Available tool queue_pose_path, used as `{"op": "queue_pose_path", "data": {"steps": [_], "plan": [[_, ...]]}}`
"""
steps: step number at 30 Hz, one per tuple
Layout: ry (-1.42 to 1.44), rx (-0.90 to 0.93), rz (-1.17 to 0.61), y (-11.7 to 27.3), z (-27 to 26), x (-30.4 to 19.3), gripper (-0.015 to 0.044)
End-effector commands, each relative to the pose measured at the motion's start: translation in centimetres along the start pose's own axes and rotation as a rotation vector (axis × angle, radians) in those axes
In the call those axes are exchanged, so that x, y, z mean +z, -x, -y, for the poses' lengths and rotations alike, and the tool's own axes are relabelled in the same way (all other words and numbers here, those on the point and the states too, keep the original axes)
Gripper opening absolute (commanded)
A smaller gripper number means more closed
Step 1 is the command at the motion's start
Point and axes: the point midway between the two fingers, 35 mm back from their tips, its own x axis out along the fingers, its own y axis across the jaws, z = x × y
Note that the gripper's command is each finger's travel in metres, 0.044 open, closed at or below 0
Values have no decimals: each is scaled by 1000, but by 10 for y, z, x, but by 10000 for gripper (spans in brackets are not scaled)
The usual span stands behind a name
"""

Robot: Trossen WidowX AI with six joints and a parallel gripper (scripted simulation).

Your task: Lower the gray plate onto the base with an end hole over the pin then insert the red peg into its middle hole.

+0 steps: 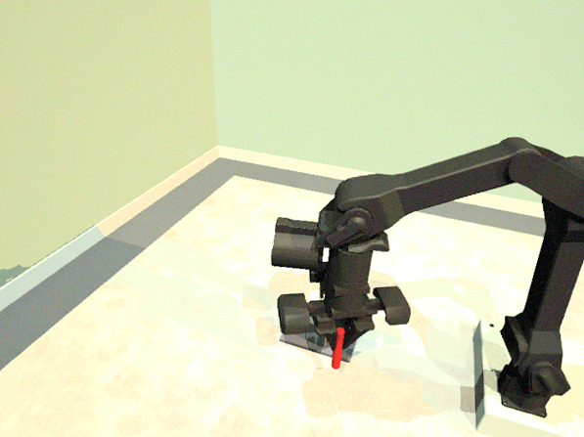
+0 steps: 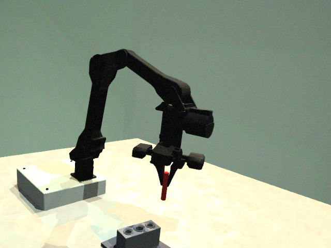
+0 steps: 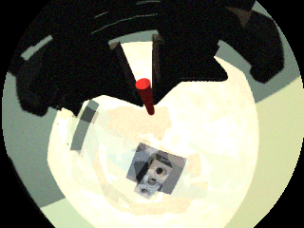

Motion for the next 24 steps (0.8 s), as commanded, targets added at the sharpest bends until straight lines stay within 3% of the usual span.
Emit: {"op": "queue_pose_path", "data": {"steps": [1,24], "plan": [[3,4,-1,1,-3,12,0],[2,6,4,2,1,82,0]]}}
